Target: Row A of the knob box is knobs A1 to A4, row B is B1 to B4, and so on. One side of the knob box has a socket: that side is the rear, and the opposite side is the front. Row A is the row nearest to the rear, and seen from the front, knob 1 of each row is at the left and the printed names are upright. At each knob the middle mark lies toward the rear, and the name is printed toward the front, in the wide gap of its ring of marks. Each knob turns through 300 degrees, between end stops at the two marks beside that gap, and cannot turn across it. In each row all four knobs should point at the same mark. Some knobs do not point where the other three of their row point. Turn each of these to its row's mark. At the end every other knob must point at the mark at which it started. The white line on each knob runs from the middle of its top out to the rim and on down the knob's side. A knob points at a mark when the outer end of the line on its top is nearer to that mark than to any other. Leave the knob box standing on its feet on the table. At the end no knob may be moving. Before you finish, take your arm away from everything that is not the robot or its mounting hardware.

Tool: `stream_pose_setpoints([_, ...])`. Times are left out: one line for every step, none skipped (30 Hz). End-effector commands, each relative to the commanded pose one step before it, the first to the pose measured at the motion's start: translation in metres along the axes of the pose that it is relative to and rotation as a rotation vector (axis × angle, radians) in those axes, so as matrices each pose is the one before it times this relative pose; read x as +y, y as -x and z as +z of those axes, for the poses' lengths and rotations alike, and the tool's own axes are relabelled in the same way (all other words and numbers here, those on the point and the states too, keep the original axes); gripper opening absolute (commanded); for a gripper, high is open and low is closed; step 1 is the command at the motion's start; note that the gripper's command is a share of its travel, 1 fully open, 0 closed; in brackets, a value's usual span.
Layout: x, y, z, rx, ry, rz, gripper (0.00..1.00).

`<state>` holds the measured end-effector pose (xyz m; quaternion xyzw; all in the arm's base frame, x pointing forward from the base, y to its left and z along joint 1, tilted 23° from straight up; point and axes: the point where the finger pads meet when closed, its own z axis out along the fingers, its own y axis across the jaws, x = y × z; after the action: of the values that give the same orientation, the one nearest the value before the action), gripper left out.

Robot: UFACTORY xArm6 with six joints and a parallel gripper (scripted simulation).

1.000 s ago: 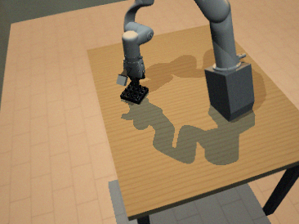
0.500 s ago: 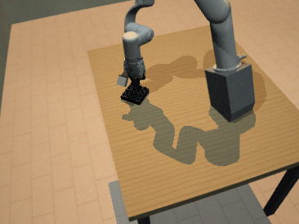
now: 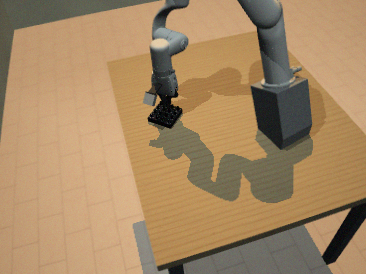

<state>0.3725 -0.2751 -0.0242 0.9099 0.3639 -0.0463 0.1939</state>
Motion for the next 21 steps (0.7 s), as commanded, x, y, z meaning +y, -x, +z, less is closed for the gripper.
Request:
stream_pose_setpoints([0.00119,-0.00035,-0.00079,0.00101,0.00258,0.0026,0.08])
stream_pose_setpoints([0.0,0.0,0.0,0.0,0.0,0.00161,0.08])
stream_pose_setpoints([0.0,0.0,0.0,0.0,0.0,0.00203,0.08])
stream_pose_setpoints([0.0,0.0,0.0,0.0,0.0,0.00249,0.08])
stream_pose_setpoints([0.0,0.0,0.0,0.0,0.0,0.00298,0.08])
stream_pose_setpoints([0.0,0.0,0.0,0.0,0.0,0.0035,0.08])
stream_pose_setpoints([0.0,0.0,0.0,0.0,0.0,0.00406,0.08])
stream_pose_setpoints([0.0,0.0,0.0,0.0,0.0,0.00464,0.08])
stream_pose_setpoints([0.0,0.0,0.0,0.0,0.0,0.00525,0.08])
stream_pose_setpoints([0.0,0.0,0.0,0.0,0.0,0.00588,0.08])
stream_pose_setpoints([0.0,0.0,0.0,0.0,0.0,0.00653,0.08])
stream_pose_setpoints([0.0,0.0,0.0,0.0,0.0,0.0072,0.08])
stream_pose_setpoints([0.0,0.0,0.0,0.0,0.0,0.00788,0.08])
stream_pose_setpoints([0.0,0.0,0.0,0.0,0.0,0.00858,0.08])
stream_pose_setpoints([0.0,0.0,0.0,0.0,0.0,0.0,0.08])
stream_pose_setpoints([0.0,0.0,0.0,0.0,0.0,0.0,0.08])
stream_pose_setpoints([0.0,0.0,0.0,0.0,0.0,0.00928,0.08])
stream_pose_setpoints([0.0,0.0,0.0,0.0,0.0,0.00999,0.08])
stream_pose_setpoints([0.0,0.0,0.0,0.0,0.0,0.01071,0.08])
stream_pose_setpoints([0.0,0.0,0.0,0.0,0.0,0.01143,0.08])
stream_pose_setpoints([0.0,0.0,0.0,0.0,0.0,0.01216,0.08])
